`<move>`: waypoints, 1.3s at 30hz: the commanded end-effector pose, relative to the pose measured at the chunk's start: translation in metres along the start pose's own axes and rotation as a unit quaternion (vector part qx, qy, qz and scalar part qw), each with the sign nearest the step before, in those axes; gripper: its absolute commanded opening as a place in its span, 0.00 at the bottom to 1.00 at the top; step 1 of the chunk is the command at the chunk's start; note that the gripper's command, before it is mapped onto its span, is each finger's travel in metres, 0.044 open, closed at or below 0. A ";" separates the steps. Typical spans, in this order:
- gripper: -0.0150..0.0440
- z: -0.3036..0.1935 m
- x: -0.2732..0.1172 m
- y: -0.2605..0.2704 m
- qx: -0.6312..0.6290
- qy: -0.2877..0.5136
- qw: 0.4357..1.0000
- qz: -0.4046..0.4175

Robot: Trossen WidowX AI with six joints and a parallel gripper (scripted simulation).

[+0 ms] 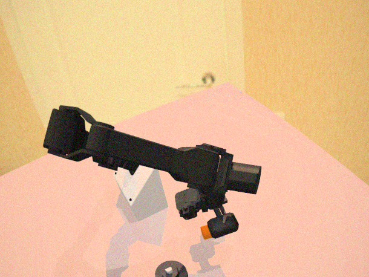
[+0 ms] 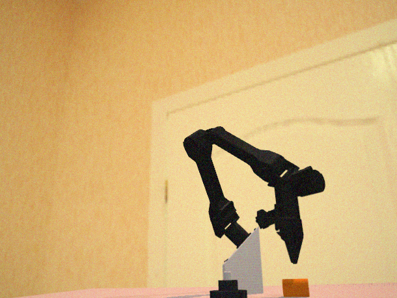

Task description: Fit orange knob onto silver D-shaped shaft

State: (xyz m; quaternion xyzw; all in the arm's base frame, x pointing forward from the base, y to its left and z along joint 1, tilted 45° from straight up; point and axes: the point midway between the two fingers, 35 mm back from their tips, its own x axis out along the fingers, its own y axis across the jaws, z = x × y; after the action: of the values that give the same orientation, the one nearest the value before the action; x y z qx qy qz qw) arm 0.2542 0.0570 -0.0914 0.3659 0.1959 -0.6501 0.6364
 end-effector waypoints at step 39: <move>0.82 0.003 0.066 -0.004 -0.004 -0.009 1.000 -0.005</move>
State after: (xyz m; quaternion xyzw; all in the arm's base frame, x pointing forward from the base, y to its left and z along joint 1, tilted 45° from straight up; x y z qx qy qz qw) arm 0.2548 0.0114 -0.1368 0.3585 0.1949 -0.6562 0.6347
